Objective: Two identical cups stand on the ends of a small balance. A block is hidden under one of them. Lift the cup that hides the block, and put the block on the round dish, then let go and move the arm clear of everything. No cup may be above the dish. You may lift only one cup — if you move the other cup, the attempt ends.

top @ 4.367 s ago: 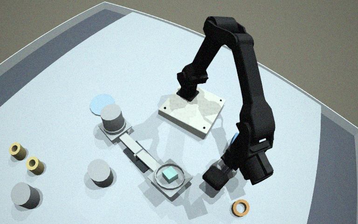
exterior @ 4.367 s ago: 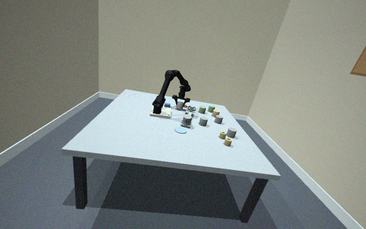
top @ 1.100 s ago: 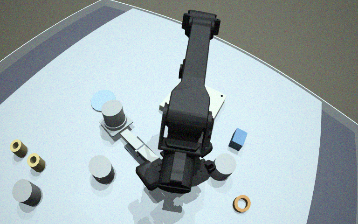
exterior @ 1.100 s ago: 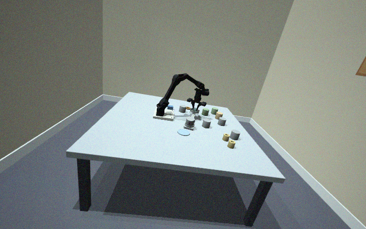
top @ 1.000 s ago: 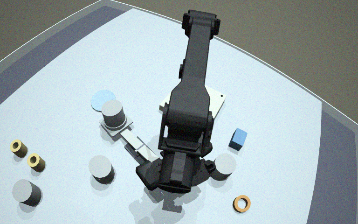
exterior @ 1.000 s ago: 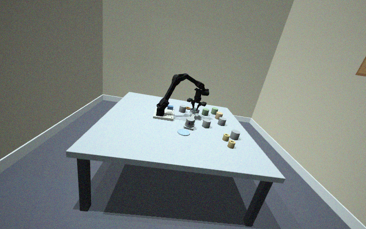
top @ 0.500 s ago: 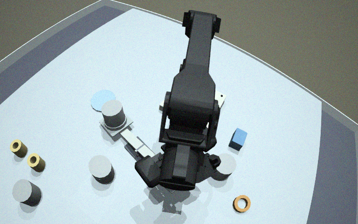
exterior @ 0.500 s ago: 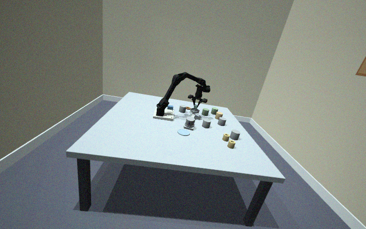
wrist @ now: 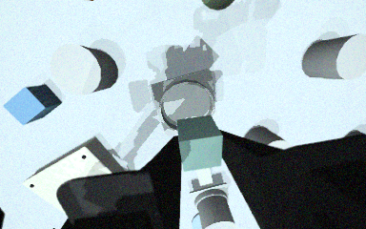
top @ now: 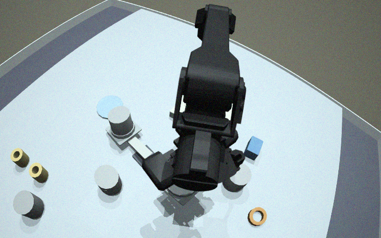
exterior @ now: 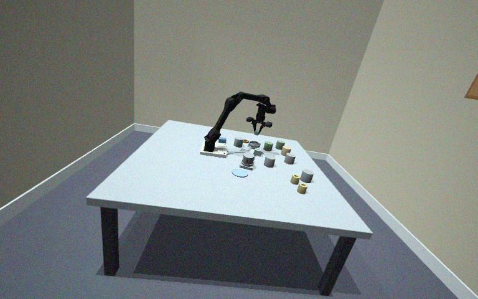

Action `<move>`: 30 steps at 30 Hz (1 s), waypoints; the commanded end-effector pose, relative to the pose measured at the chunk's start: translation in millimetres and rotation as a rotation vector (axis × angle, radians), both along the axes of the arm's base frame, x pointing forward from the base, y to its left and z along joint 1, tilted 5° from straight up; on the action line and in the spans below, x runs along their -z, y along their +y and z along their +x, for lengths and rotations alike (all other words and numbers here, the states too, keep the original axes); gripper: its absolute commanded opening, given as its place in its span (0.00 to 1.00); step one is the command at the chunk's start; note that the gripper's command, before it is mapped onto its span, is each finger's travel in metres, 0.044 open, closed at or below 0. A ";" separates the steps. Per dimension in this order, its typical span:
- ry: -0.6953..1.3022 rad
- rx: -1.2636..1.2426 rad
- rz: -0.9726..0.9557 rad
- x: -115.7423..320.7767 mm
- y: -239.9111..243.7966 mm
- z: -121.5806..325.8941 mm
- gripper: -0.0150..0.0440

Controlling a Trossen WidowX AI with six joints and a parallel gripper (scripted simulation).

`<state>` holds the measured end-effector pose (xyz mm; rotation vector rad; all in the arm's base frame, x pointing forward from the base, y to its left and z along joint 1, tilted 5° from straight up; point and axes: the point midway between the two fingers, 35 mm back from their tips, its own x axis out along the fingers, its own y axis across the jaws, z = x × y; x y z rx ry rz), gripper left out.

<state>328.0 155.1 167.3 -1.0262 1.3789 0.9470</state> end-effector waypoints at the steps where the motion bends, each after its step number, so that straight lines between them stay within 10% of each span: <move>1: -0.004 0.004 0.000 -3.0 -11.8 4.7 0.25; 30: -0.022 0.026 -0.009 37.2 -259.7 -1.2 0.25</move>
